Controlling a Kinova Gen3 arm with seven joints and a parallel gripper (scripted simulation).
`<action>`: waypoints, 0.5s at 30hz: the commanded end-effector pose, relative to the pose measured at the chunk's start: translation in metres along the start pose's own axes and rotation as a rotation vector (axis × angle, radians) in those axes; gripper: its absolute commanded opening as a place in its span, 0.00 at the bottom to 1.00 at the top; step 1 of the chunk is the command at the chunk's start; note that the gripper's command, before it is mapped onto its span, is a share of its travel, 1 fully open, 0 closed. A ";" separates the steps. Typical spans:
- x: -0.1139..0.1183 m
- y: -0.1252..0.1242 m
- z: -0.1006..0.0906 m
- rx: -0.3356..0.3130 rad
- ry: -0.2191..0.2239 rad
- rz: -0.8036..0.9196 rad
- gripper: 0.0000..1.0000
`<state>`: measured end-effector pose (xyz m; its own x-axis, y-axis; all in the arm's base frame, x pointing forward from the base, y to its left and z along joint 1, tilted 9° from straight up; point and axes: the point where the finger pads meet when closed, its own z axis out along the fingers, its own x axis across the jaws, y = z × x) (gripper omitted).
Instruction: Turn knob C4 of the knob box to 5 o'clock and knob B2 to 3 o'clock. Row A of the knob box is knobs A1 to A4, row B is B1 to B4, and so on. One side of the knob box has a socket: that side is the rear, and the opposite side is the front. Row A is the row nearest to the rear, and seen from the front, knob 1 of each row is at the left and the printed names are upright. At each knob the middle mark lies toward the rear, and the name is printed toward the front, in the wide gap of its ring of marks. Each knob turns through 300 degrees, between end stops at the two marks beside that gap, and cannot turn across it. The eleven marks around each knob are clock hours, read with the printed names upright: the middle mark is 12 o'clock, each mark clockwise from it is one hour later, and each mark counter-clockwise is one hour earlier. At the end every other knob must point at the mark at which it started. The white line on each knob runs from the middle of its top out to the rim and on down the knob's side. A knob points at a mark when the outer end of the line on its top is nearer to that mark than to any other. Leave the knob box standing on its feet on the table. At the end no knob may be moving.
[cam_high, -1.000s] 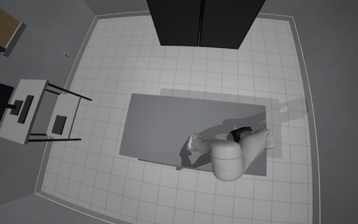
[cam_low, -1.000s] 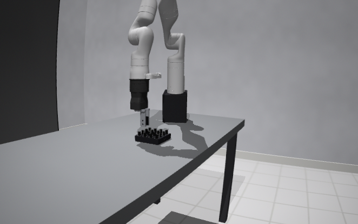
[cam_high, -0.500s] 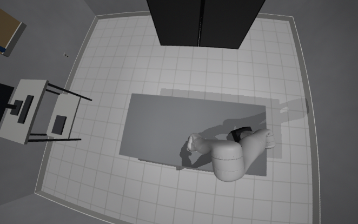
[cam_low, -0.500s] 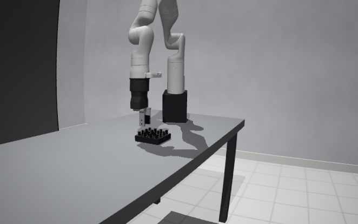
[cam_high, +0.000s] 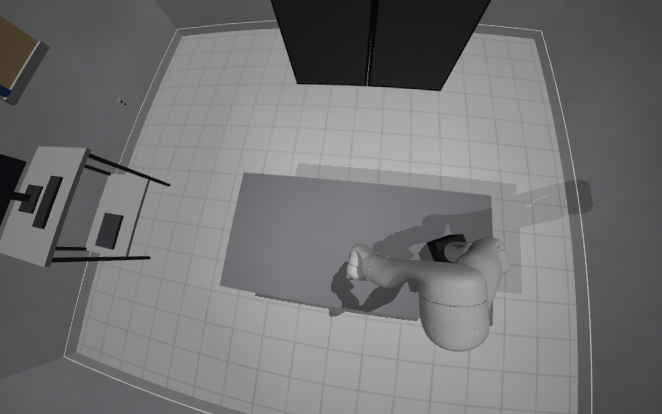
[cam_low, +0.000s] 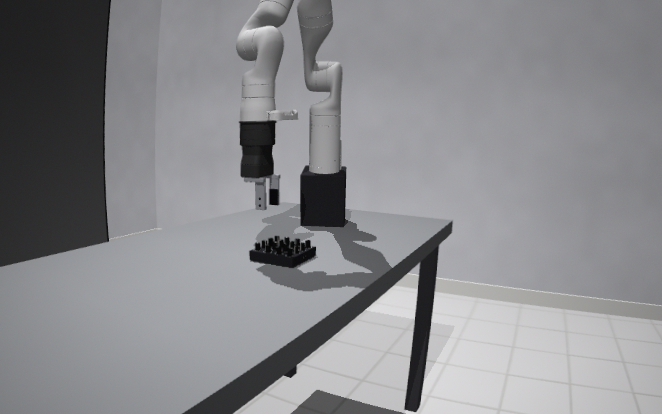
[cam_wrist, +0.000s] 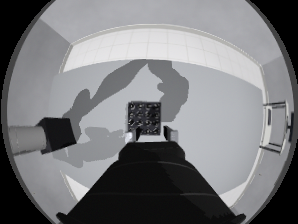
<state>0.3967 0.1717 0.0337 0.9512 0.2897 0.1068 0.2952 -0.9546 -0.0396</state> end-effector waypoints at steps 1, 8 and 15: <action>0.011 -0.007 -0.030 0.007 0.036 -0.011 1.00; 0.010 -0.007 -0.057 0.007 0.036 -0.011 1.00; 0.009 -0.007 -0.067 0.007 0.036 -0.011 1.00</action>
<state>0.3961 0.1736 0.0963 0.9463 0.2951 0.1324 0.3029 -0.9521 -0.0427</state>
